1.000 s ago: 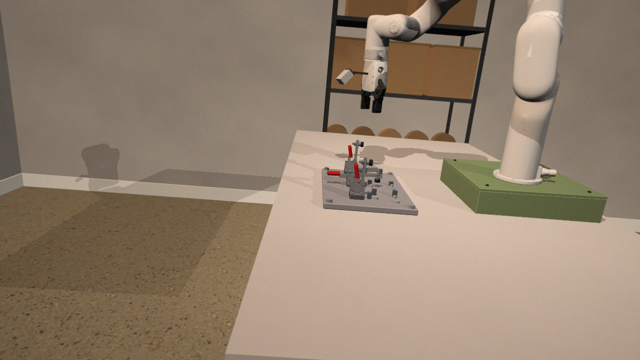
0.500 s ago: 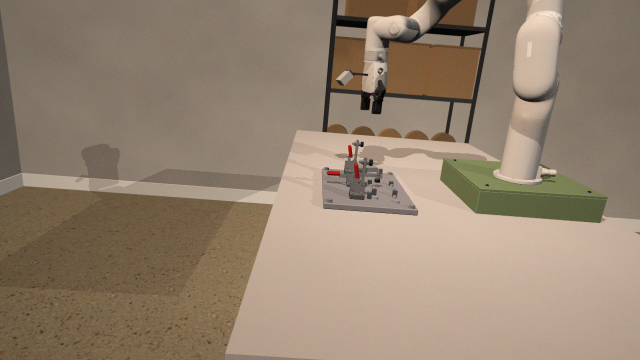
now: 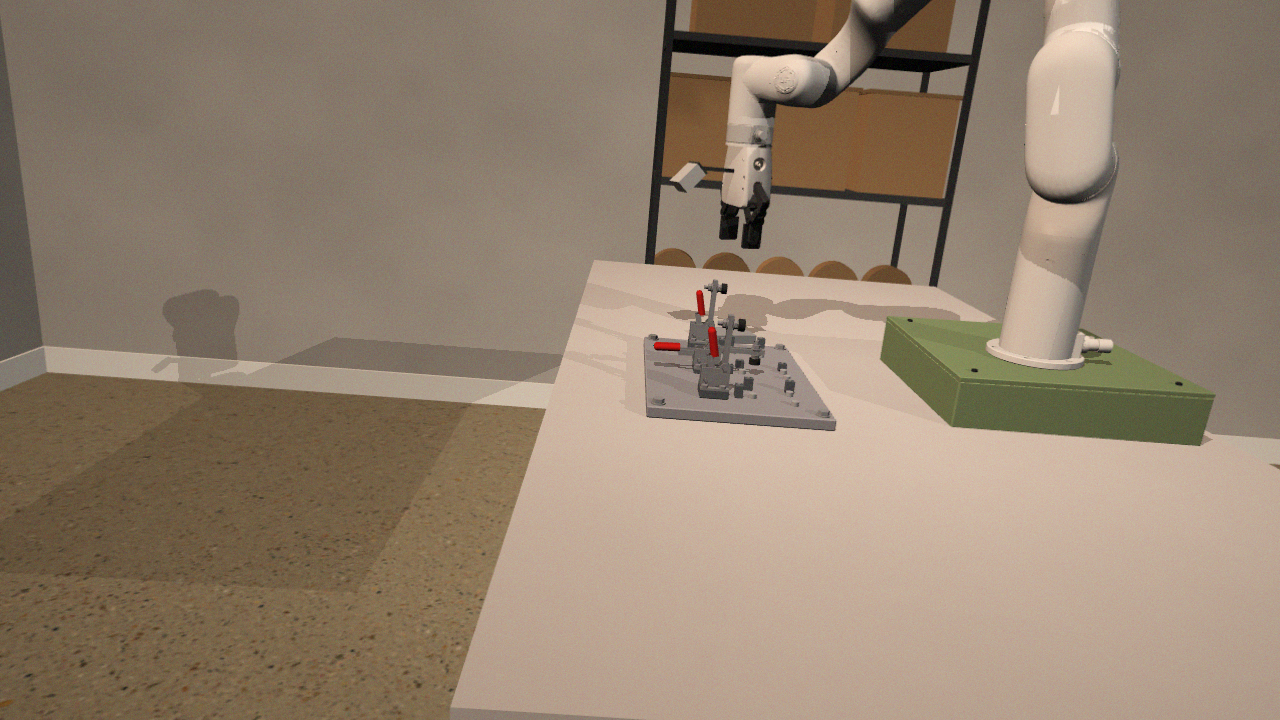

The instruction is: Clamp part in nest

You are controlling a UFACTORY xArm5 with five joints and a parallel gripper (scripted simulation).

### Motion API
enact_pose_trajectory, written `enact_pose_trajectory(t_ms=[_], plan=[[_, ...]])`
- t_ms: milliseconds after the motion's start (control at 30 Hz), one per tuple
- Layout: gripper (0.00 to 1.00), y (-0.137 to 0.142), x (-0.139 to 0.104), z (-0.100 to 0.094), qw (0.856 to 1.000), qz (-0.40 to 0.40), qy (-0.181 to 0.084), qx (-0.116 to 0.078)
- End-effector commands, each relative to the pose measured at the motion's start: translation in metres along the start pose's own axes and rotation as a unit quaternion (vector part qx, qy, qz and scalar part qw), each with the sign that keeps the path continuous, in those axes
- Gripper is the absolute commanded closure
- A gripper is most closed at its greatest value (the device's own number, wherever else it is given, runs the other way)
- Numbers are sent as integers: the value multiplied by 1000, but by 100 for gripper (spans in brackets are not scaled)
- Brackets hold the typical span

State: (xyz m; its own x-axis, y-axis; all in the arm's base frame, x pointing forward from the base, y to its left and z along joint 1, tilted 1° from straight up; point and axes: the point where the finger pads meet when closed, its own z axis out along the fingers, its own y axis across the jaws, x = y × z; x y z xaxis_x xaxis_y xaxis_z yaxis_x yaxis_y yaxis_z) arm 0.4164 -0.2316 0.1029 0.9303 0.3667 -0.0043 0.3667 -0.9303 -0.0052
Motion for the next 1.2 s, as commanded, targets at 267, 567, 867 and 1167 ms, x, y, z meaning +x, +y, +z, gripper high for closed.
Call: enact_pose_trajectory(t_ms=[267, 567, 867, 1167], plan=[[0, 1, 2, 52, 1000, 0, 2, -2], [0, 0, 3, 95, 1000, 0, 2, -2], [0, 0, 4, 116, 1000, 0, 2, -2], [0, 0, 4, 125, 1000, 0, 2, -2]])
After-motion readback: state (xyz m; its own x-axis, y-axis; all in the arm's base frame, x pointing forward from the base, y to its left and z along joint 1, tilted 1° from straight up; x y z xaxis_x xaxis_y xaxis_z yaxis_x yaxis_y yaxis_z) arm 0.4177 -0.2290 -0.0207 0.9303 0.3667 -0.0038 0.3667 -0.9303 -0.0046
